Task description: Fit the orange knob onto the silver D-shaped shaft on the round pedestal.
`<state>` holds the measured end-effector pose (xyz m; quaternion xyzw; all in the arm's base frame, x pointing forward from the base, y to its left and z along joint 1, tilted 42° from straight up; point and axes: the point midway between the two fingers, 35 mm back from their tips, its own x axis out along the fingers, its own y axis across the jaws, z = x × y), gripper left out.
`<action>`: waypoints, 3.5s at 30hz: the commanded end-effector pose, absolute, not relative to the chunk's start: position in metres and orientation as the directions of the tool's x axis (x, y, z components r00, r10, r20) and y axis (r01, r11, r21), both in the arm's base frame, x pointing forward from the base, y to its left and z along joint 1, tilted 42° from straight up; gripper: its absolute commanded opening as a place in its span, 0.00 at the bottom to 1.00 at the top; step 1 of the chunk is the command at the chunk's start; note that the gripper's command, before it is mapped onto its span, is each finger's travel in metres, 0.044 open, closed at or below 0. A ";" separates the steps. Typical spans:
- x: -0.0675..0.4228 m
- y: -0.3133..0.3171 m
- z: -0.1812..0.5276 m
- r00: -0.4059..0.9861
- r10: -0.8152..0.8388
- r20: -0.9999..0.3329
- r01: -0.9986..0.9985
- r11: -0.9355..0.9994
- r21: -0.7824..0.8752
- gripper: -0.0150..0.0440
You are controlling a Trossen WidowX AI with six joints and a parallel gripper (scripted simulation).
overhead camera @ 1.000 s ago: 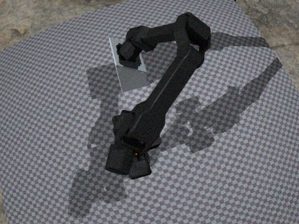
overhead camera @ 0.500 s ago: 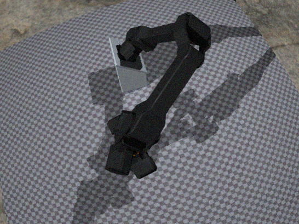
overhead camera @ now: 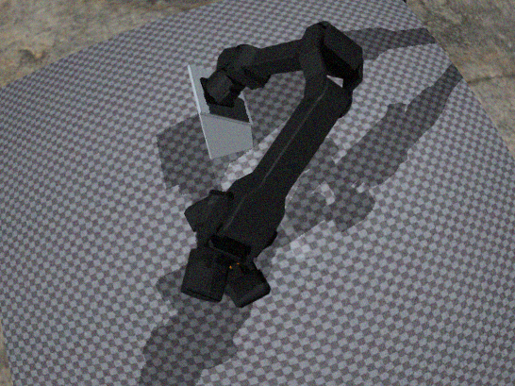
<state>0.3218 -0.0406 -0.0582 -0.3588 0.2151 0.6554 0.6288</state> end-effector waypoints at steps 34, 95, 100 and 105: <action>0.324 -0.043 -0.056 0.053 0.667 -0.743 -0.902 -0.287 -0.321 0.25; 0.325 -0.037 -0.064 0.049 0.665 -0.746 -0.804 -0.417 -0.424 1.00; 0.319 -0.091 -0.003 0.048 0.663 -0.747 -0.805 -0.417 -0.422 1.00; 0.323 -0.096 -0.002 0.048 0.664 -0.747 -0.805 -0.417 -0.423 1.00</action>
